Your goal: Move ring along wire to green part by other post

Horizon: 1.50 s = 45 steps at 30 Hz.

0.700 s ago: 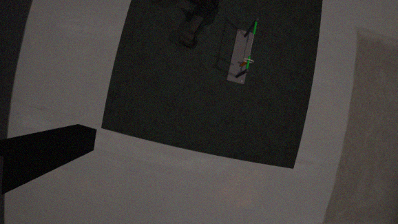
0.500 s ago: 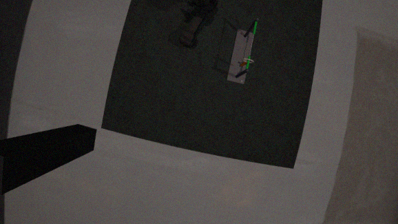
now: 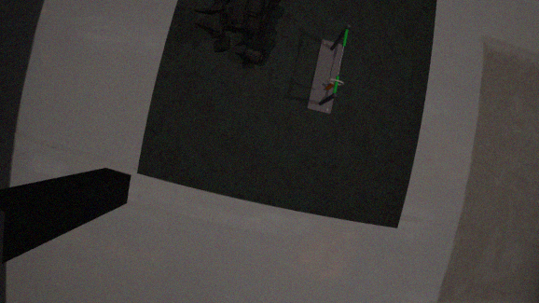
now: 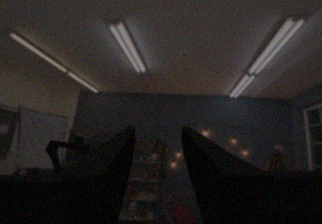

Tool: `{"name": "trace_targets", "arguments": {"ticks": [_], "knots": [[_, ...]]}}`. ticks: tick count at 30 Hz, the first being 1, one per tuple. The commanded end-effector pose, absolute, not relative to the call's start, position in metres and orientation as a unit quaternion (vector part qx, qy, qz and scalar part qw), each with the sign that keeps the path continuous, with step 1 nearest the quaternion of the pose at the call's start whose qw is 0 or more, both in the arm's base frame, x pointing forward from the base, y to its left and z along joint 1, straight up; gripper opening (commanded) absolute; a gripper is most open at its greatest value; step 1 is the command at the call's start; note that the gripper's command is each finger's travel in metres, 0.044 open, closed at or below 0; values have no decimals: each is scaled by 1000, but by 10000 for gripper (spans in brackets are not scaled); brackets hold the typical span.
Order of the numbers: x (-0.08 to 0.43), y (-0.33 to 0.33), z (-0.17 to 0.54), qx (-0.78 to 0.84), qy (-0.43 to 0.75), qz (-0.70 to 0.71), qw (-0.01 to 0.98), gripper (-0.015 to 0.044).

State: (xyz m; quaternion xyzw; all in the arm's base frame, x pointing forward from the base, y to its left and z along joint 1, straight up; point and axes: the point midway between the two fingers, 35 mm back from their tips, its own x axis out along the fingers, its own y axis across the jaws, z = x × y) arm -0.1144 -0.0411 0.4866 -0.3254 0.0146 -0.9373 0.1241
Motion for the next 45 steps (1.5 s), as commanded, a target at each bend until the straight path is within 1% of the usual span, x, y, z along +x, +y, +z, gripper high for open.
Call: {"name": "trace_targets", "arguments": {"ticks": [1, 8, 14, 19, 25, 31, 36, 39, 45], "knots": [[-92, -109, 472, -374, 49, -893, 246, 160], [-31, -197, 421, -415, 84, -782, 457, 160], [36, -240, 354, -403, 101, -652, 634, 160], [93, -248, 290, -360, 108, -522, 766, 160], [151, -223, 211, -268, 113, -348, 891, 160], [189, -162, 145, -142, 117, -166, 969, 160], [201, -103, 106, -30, 124, -28, 991, 160], [201, -87, 97, 0, 127, 8, 992, 160], [201, -85, 96, 2, 127, 10, 992, 160]]}}
